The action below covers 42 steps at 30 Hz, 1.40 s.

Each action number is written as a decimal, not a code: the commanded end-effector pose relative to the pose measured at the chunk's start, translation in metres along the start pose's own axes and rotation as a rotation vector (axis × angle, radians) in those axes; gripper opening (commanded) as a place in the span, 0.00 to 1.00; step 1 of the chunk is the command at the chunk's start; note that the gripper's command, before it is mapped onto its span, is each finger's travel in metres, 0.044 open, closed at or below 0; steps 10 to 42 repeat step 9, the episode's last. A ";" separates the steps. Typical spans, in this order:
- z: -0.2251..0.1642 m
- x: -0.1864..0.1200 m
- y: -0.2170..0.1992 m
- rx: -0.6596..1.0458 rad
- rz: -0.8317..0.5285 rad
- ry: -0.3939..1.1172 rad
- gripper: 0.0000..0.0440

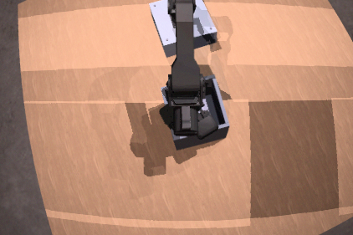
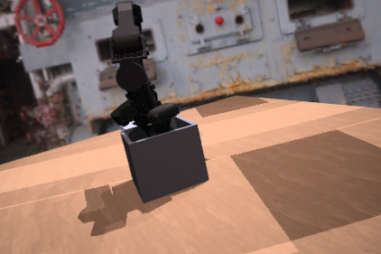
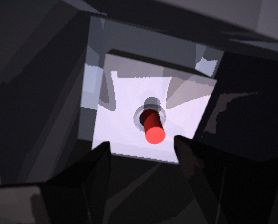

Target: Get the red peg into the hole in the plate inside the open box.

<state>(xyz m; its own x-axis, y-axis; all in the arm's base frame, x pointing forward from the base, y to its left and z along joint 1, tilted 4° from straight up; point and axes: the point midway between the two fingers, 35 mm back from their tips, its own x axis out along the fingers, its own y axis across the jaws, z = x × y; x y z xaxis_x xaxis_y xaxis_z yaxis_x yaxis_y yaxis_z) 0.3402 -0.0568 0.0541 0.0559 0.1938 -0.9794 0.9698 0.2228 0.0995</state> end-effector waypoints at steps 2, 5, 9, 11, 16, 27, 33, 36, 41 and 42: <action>0.002 -0.009 0.003 0.000 0.021 0.032 0.52; 0.004 -0.014 0.005 0.005 0.031 0.043 0.54; 0.007 -0.020 0.006 0.011 0.048 0.054 0.57; 0.007 -0.020 0.006 0.011 0.048 0.054 0.57; 0.007 -0.020 0.006 0.011 0.048 0.054 0.57; 0.007 -0.020 0.006 0.011 0.048 0.054 0.57; 0.007 -0.020 0.006 0.011 0.048 0.054 0.57; 0.007 -0.020 0.006 0.011 0.048 0.054 0.57; 0.007 -0.020 0.006 0.011 0.048 0.054 0.57; 0.007 -0.020 0.006 0.011 0.048 0.054 0.57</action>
